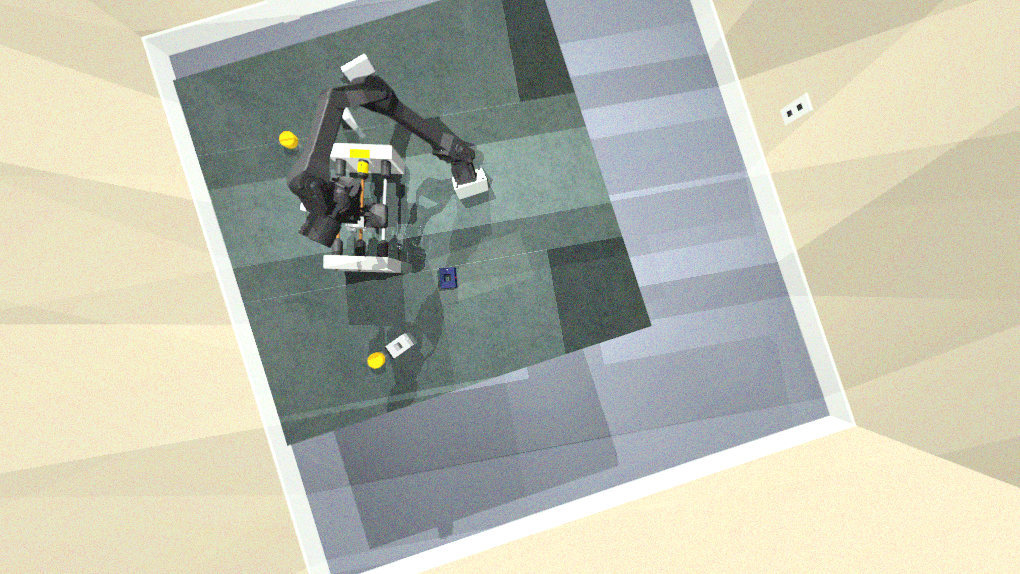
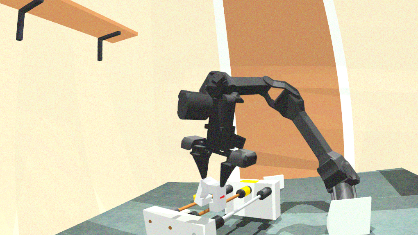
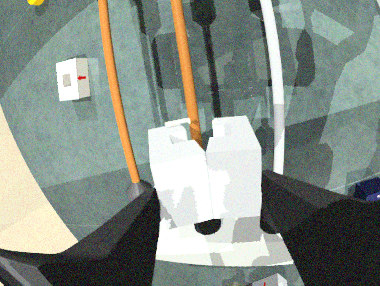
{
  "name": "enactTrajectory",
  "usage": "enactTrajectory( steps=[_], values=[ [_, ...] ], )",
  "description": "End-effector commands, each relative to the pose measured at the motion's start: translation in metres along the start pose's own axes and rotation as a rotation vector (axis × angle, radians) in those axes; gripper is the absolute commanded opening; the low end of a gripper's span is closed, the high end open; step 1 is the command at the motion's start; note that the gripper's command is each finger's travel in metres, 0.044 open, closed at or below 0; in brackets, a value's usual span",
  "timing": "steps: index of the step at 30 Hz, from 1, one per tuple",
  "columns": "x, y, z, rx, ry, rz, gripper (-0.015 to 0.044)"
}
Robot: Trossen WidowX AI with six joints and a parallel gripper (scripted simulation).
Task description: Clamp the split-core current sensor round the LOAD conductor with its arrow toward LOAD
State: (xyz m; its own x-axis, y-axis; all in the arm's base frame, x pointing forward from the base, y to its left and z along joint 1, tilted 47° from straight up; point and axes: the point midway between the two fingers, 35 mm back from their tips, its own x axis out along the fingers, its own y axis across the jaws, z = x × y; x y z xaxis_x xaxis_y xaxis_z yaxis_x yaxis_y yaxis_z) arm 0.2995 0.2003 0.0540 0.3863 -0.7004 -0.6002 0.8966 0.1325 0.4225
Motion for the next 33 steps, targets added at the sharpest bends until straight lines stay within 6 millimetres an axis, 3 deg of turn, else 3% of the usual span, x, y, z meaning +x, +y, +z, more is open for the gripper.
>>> enactTrajectory(
  steps=[1,29,33],
  values=[
    [0.006,0.001,0.0,0.007,-0.001,0.004,0.0],
    [0.051,0.002,0.001,0.008,-0.003,0.006,0.0],
    [0.048,0.001,0.001,0.011,-0.002,0.0,0.0]
  ],
)
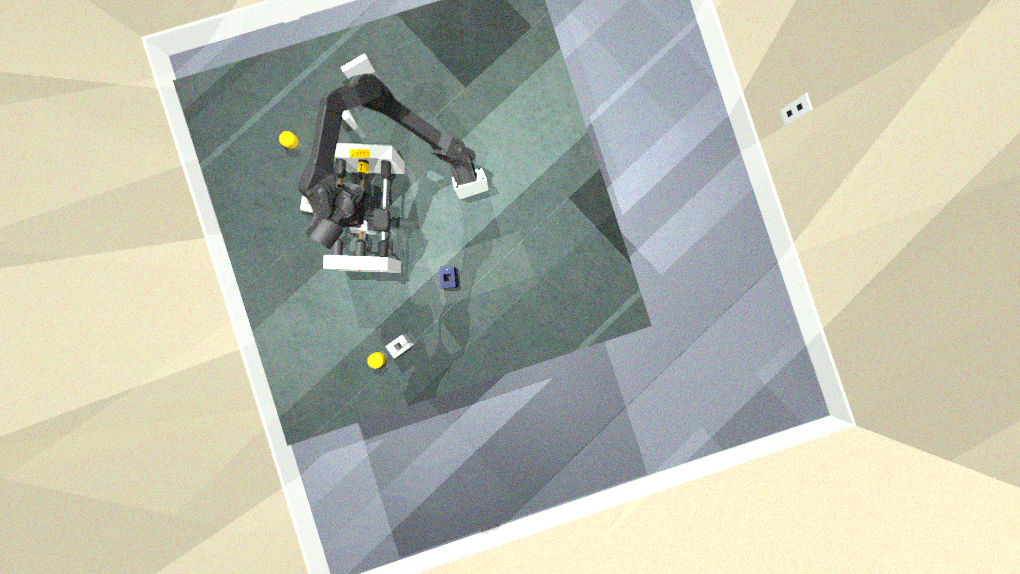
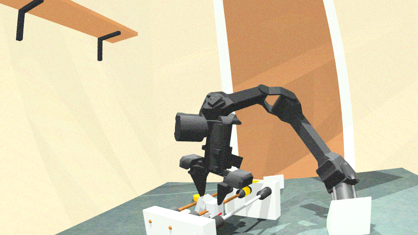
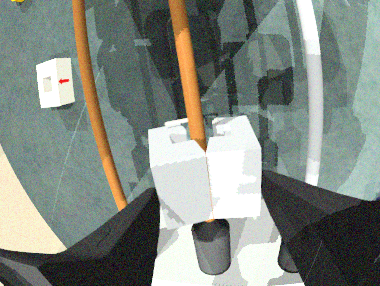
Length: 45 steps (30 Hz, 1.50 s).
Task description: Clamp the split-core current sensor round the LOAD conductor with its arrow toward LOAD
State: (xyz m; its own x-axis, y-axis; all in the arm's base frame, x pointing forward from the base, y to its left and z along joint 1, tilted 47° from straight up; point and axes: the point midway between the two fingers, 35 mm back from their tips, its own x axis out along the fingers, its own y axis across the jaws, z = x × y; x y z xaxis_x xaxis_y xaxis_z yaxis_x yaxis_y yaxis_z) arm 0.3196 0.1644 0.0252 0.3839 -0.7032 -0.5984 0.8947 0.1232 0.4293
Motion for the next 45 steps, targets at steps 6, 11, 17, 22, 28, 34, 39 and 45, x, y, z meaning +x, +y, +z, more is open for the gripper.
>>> enactTrajectory(
  steps=[6,11,17,22,28,34,39,45],
  values=[
    [-0.0018,-0.0002,-0.0005,-0.001,0.001,0.002,0.0],
    [-0.0018,-0.0002,-0.0005,-0.001,0.001,0.002,0.0],
    [-0.0018,-0.0002,-0.0005,-0.001,0.001,0.002,0.0],
    [-0.0018,-0.0002,-0.0005,-0.001,0.001,0.002,0.0],
    [-0.0018,-0.0002,-0.0005,-0.001,0.001,0.002,0.0],
    [-0.0018,-0.0002,-0.0005,-0.001,0.001,0.002,0.0],
    [-0.0018,-0.0002,-0.0005,-0.001,0.001,0.002,0.0],
    [-0.0013,0.0008,-0.0007,-0.001,0.001,-0.013,0.0]
  ],
)
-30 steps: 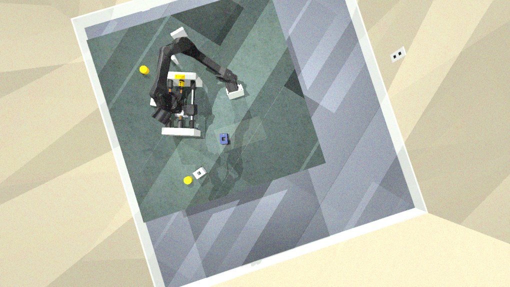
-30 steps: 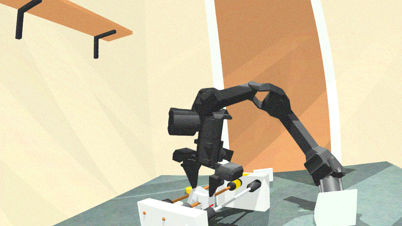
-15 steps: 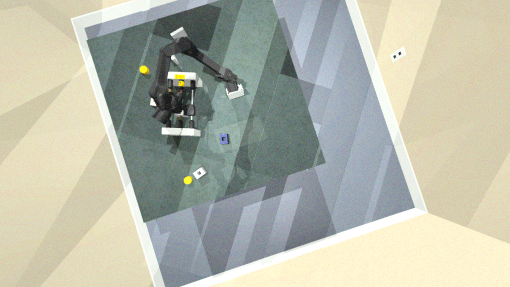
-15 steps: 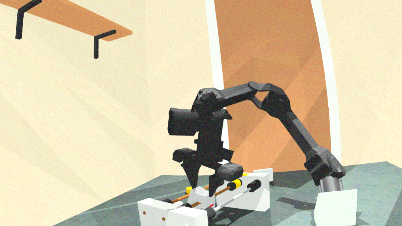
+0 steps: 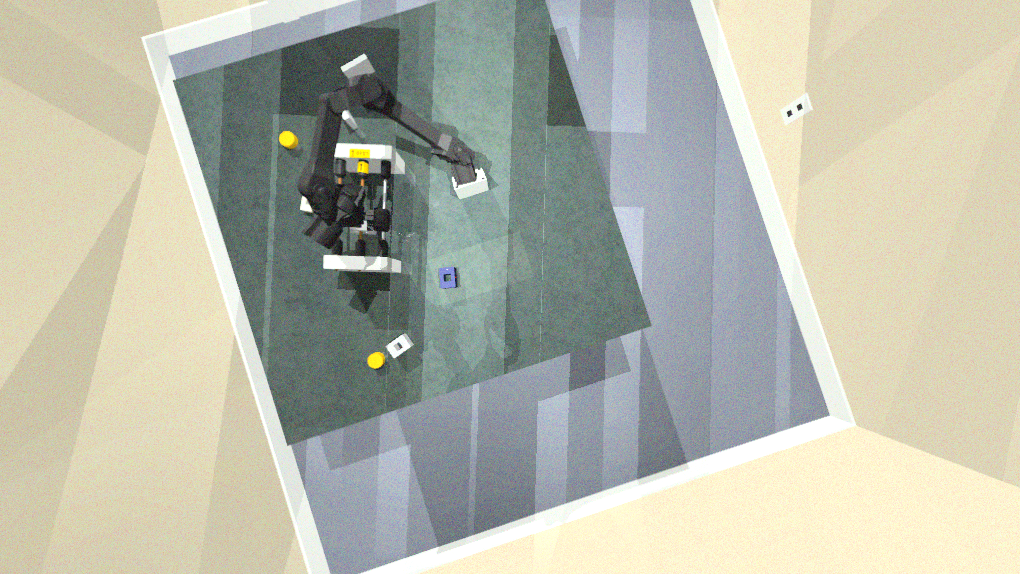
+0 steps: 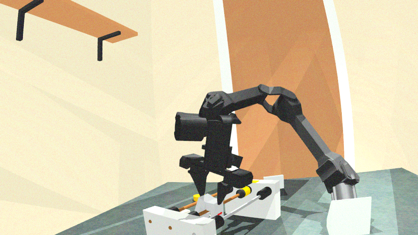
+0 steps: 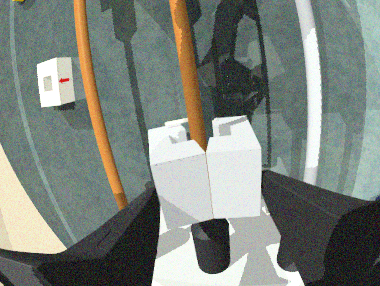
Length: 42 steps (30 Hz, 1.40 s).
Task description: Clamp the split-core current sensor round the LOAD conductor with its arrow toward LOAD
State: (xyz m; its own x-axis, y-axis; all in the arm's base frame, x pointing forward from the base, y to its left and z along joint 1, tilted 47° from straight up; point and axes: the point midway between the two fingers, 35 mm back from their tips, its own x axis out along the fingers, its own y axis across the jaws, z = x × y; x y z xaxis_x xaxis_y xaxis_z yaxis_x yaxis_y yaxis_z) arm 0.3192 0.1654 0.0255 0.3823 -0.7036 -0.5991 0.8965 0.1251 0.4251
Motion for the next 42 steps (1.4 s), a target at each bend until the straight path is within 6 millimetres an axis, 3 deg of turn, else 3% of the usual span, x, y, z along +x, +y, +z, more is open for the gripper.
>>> enactTrajectory(
  steps=[1,16,33,42],
  values=[
    [0.0,0.002,0.0,0.003,0.001,-0.02,0.0],
    [0.006,0.016,0.001,0.002,0.0,-0.24,0.0],
    [0.006,0.013,0.0,-0.006,-0.002,-0.199,0.044],
    [0.013,0.012,0.0,-0.004,-0.001,-0.2,0.044]
  ],
)
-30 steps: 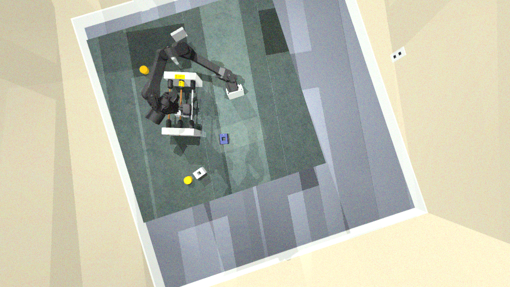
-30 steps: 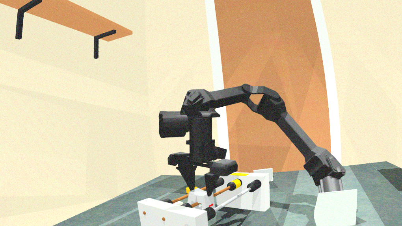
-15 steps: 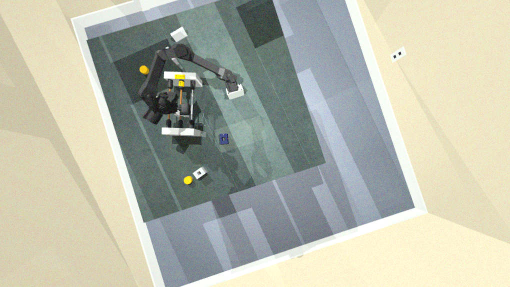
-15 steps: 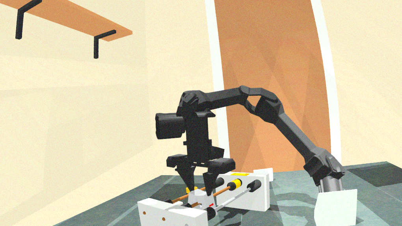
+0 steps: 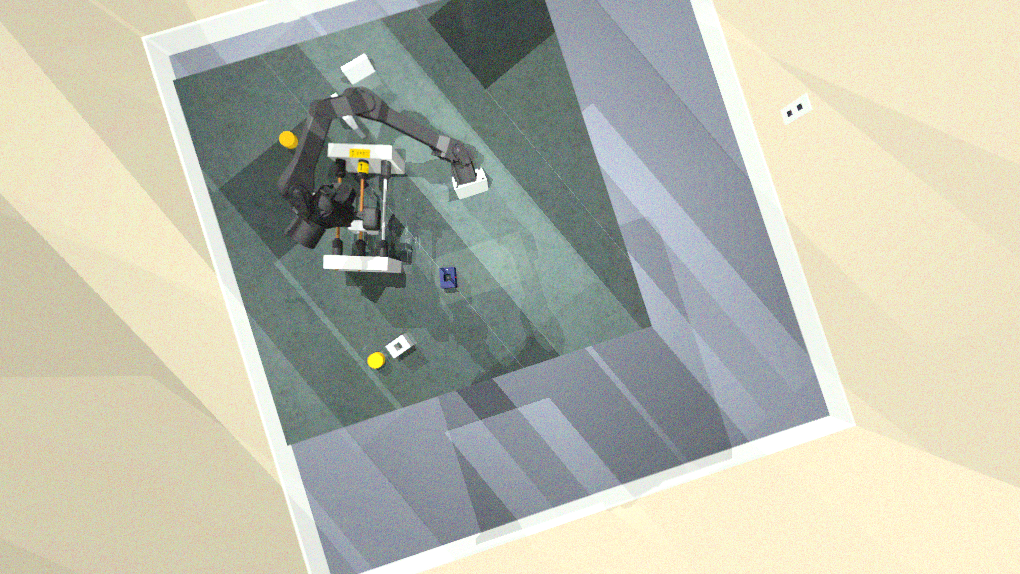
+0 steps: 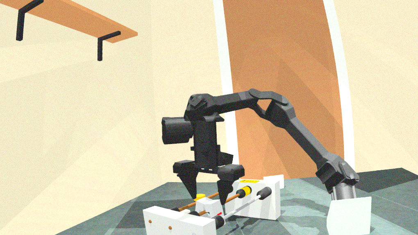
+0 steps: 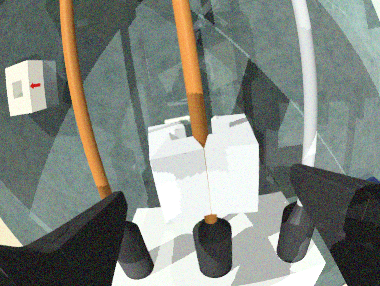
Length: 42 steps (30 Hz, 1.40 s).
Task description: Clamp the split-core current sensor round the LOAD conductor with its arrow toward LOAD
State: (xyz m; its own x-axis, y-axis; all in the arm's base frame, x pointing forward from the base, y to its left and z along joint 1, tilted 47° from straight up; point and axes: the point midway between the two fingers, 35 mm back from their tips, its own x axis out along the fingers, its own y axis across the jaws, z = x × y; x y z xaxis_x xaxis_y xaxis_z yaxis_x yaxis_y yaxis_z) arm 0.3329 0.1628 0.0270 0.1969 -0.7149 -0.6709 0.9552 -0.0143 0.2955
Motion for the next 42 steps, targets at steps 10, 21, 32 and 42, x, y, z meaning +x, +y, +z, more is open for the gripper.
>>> enactTrajectory(
  steps=[10,21,32,42],
  values=[
    [0.034,0.001,0.002,0.006,0.0,-0.004,0.044],
    [0.051,0.001,0.002,0.006,0.0,-0.004,0.044],
    [0.057,0.0,0.001,0.01,0.002,-0.005,0.0374],
    [0.057,0.0,0.001,0.01,0.002,-0.005,0.0307]
  ],
)
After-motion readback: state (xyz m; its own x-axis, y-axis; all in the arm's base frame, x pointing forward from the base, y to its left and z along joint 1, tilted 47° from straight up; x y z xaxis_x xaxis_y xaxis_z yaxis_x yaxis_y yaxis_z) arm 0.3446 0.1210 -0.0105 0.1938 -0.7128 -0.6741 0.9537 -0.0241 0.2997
